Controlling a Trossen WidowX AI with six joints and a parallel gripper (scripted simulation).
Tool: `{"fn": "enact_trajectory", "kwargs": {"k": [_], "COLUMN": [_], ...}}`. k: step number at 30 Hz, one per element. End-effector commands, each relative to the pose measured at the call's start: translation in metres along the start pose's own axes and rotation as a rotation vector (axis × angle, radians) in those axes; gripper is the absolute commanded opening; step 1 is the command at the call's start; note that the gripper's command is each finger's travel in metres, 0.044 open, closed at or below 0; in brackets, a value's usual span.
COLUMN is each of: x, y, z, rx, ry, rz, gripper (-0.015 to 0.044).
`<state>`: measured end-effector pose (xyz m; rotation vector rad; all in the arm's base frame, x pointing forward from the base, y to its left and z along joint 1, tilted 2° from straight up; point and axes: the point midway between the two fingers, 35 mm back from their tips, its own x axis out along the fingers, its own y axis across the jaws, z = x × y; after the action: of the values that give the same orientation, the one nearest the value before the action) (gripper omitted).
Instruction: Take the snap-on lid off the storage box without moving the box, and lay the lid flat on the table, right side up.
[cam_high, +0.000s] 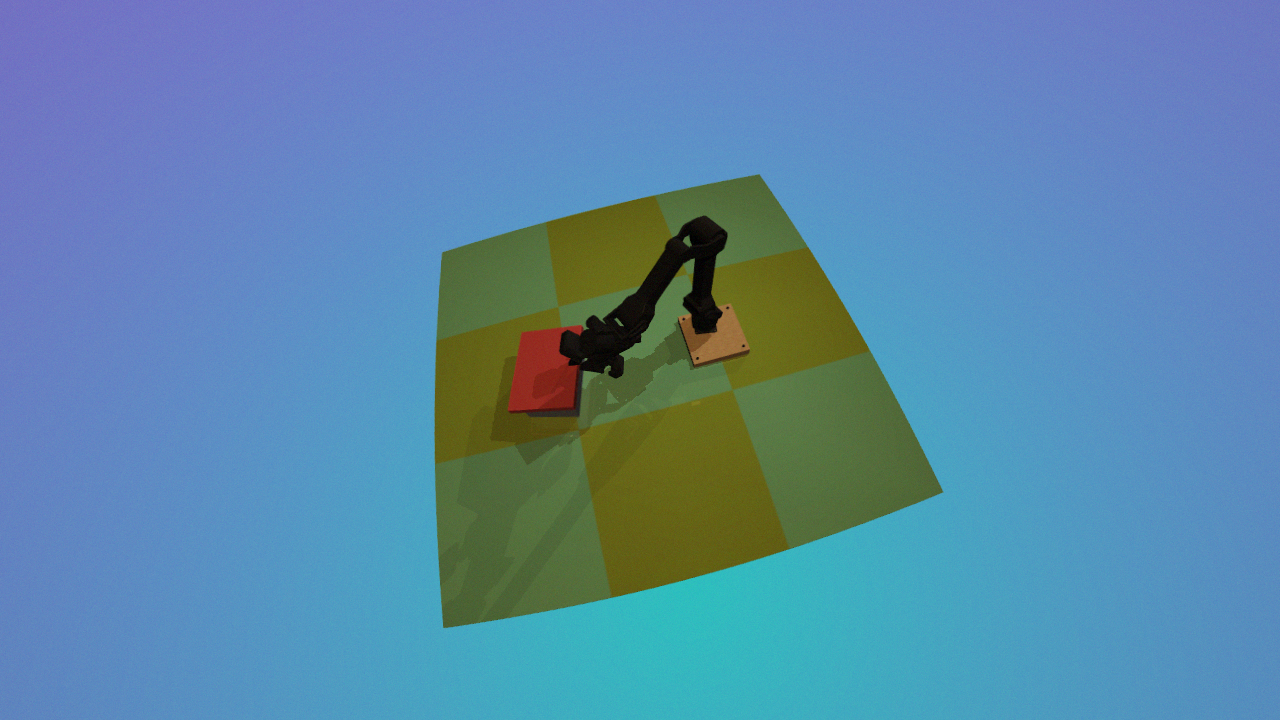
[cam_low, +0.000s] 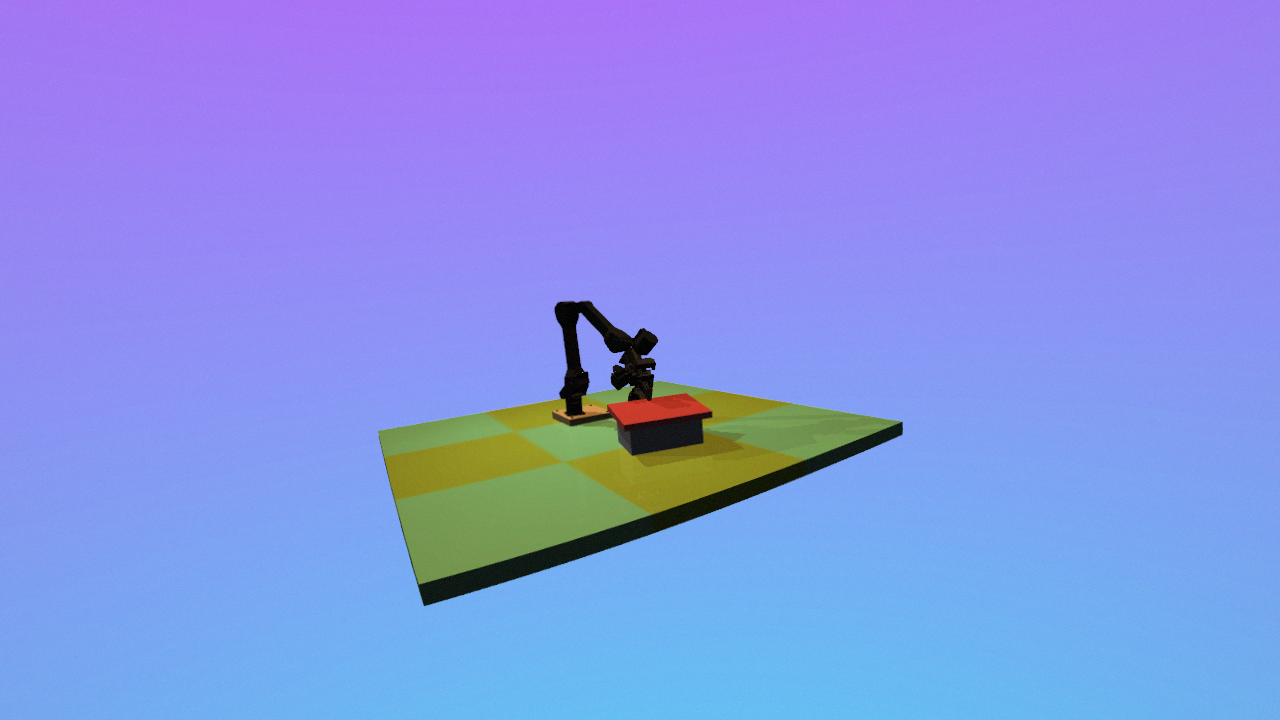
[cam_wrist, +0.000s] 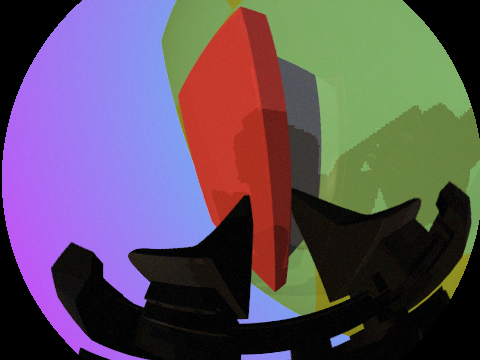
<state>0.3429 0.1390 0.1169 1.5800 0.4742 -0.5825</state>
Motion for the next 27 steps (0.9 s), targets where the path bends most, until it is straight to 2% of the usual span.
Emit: {"fn": "enact_trajectory", "kwargs": {"k": [1,27], "x": [-0.004,-0.020], "y": [0.006,0.038], "z": [0.000,0.000], "rx": [-0.002,-0.002], "ry": [0.001,0.001], "rz": [0.007,0.008], "gripper": [0.0000,0.0000]}}
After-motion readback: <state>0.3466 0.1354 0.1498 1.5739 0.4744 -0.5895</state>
